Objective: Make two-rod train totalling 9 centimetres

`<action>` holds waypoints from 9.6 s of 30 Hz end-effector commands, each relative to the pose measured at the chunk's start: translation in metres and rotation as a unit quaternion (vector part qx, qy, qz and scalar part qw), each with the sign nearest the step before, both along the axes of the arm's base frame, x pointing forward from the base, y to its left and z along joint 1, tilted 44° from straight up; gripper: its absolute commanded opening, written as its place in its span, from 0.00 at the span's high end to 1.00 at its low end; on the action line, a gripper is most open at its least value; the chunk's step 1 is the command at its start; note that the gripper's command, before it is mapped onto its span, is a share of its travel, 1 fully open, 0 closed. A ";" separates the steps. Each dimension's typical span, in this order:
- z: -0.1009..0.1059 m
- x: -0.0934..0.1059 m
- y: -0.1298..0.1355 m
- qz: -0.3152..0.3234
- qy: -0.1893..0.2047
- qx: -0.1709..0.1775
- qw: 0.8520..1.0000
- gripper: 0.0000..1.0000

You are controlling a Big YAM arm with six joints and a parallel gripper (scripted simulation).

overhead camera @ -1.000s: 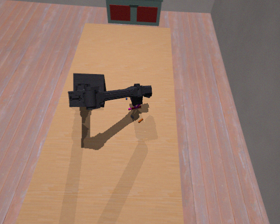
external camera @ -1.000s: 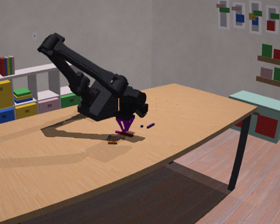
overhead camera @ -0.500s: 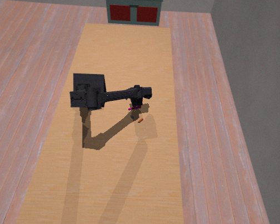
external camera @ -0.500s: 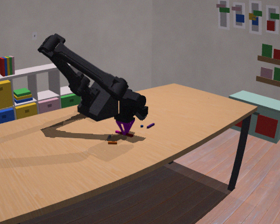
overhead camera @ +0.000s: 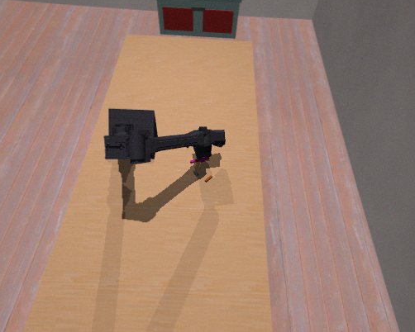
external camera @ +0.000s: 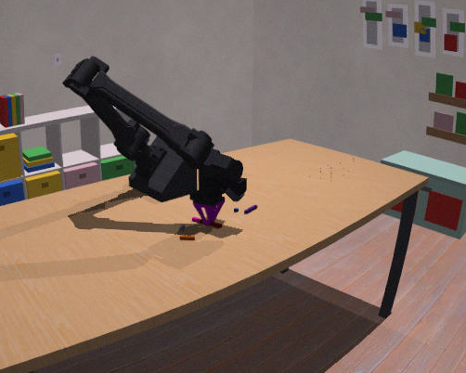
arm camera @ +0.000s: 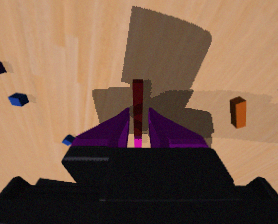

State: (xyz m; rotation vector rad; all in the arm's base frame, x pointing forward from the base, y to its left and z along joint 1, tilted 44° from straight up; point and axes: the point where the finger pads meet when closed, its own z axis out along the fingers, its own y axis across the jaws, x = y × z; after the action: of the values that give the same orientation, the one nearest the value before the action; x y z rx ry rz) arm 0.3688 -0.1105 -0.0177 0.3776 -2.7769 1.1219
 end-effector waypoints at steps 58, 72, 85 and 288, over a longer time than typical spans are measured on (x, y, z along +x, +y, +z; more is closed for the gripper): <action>0.002 0.006 -0.003 0.001 -0.008 -0.002 1.000 0.96; 0.027 0.021 0.020 0.009 -0.028 0.001 1.000 0.96; 0.087 0.022 0.081 0.008 -0.031 0.007 0.999 0.96; -0.001 0.000 -0.002 0.001 0.000 -0.002 1.000 0.96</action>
State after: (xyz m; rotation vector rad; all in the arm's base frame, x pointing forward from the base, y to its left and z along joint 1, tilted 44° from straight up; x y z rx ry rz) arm 0.3661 -0.1075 -0.0169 0.3791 -2.7744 1.1205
